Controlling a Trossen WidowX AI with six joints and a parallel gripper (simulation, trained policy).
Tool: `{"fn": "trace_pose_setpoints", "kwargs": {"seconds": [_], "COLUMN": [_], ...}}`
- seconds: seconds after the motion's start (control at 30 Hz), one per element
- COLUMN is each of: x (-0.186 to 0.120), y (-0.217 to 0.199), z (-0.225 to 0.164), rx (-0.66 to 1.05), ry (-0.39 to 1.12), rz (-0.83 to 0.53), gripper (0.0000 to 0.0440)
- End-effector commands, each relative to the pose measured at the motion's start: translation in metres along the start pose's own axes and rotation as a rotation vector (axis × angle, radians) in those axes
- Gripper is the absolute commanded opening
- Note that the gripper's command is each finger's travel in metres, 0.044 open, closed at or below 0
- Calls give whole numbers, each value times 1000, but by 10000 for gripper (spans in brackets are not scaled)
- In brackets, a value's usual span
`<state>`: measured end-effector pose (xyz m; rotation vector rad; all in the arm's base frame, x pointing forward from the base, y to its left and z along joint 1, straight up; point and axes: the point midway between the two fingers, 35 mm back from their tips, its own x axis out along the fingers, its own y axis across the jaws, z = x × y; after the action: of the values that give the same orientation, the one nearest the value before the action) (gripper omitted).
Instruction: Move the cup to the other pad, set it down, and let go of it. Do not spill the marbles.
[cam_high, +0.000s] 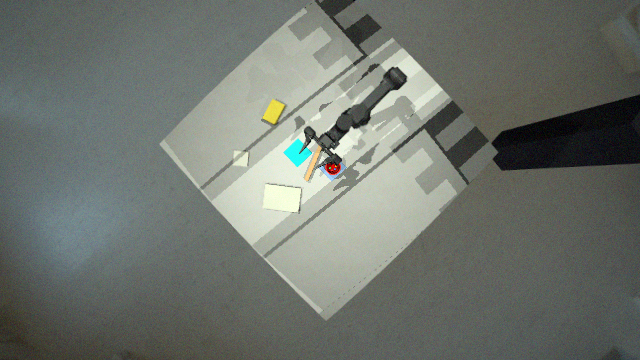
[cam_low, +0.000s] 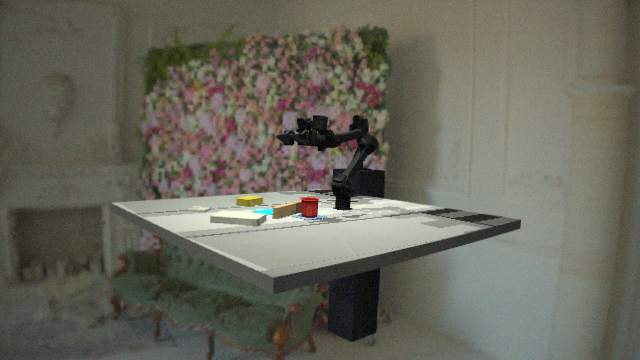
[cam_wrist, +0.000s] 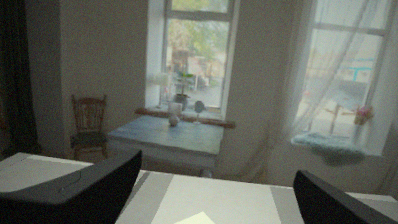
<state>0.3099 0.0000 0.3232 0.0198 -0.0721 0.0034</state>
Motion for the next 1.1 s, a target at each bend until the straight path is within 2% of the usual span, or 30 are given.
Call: {"fn": "trace_pose_setpoints", "kwargs": {"seconds": [0.0,0.37,0.43,0.53,0.73,1.07], "x": [0,-2,-2,-1,1,6], "y": [1,6,7,9,16,27], "z": [1,0,-1,-2,-1,-1], "rx": [1,26,37,59,117,221], "ry": [1,59,77,106,161,268], "rz": [2,19,21,26,42,57], "gripper": [374,86,48,48,108,108]}}
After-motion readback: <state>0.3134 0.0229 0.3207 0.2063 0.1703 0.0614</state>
